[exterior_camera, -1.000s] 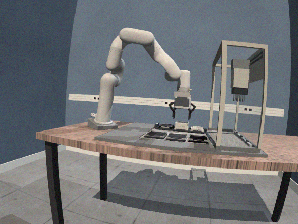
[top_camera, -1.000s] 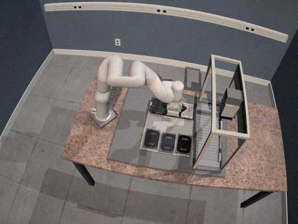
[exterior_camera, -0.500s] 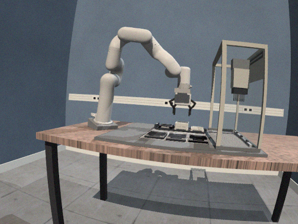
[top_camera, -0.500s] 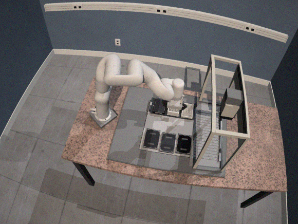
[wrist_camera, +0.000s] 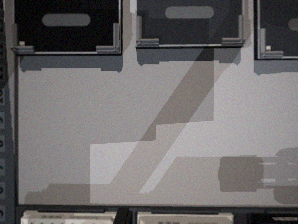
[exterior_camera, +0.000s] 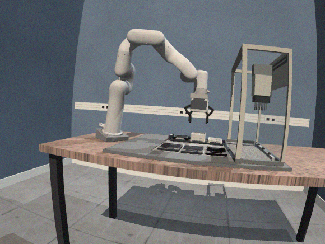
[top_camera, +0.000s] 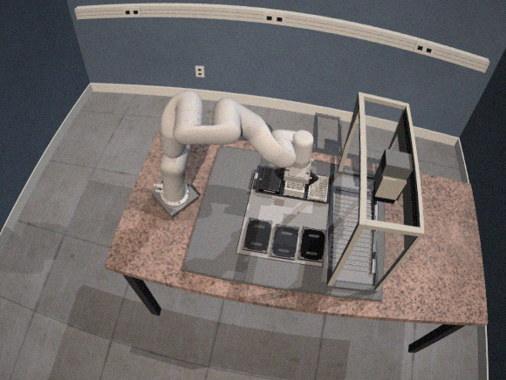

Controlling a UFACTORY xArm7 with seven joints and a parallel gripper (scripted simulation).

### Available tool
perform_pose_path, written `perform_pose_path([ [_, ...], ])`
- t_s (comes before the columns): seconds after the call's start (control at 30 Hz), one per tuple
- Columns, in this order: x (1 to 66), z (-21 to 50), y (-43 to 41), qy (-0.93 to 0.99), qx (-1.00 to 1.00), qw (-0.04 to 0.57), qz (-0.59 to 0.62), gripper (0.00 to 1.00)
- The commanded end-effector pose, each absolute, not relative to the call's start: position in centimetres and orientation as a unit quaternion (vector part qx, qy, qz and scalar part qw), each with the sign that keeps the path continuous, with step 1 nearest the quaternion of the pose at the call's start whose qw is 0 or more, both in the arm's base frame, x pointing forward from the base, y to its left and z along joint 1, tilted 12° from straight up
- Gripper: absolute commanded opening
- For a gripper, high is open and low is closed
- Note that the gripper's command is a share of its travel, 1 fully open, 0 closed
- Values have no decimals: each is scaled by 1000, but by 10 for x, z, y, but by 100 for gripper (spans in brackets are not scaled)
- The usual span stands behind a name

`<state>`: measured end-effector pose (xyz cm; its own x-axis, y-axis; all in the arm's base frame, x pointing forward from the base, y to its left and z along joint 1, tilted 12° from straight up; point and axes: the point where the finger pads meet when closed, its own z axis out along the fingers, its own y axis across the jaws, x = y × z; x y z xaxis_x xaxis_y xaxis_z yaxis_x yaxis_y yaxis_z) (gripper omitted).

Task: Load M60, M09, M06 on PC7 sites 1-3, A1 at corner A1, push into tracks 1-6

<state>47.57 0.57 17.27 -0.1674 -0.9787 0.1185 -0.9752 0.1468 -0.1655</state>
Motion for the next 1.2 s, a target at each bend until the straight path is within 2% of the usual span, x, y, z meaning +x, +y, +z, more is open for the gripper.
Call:
perform_pose_path([
  [0.0, 478, 173, 16, 757, -645, 10, -103, 100],
  [1.17, 504, 155, 168, 757, -645, 11, -103, 100],
])
